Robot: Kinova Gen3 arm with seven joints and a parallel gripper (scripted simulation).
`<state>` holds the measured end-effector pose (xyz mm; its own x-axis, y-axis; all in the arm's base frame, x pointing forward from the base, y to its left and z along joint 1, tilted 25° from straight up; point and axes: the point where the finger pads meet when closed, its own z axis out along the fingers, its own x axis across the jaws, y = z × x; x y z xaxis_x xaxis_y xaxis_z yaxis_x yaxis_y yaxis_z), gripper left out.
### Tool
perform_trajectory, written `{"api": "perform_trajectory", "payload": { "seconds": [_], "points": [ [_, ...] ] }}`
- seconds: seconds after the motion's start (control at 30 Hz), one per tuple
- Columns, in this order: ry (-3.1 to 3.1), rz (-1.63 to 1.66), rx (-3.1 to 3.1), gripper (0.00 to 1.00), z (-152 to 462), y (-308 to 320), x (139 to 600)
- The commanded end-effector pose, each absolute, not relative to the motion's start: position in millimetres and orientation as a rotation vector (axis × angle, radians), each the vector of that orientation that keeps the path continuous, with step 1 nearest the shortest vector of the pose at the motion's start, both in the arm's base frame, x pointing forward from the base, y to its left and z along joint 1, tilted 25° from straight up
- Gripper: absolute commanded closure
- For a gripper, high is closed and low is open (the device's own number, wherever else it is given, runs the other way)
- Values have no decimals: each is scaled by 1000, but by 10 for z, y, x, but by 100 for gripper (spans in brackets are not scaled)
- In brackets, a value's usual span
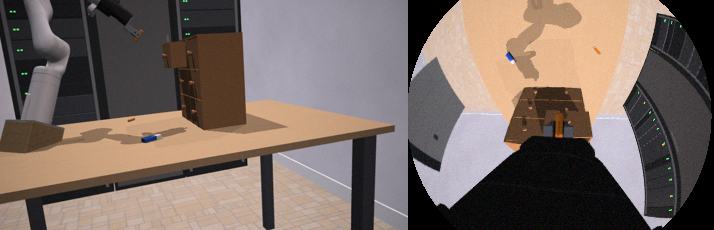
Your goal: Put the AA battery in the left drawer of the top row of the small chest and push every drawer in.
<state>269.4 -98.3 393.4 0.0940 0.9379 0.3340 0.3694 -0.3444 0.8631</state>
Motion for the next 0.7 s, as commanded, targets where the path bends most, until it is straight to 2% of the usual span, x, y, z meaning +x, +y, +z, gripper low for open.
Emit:
{"api": "perform_trajectory", "payload": {
  "seconds": [0.0,0.67],
  "points": [
    [1273,1233,1780,69,3946,-1008,2693],
    [1272,1230,1774,69,4029,-1064,2884]
  ]
}}
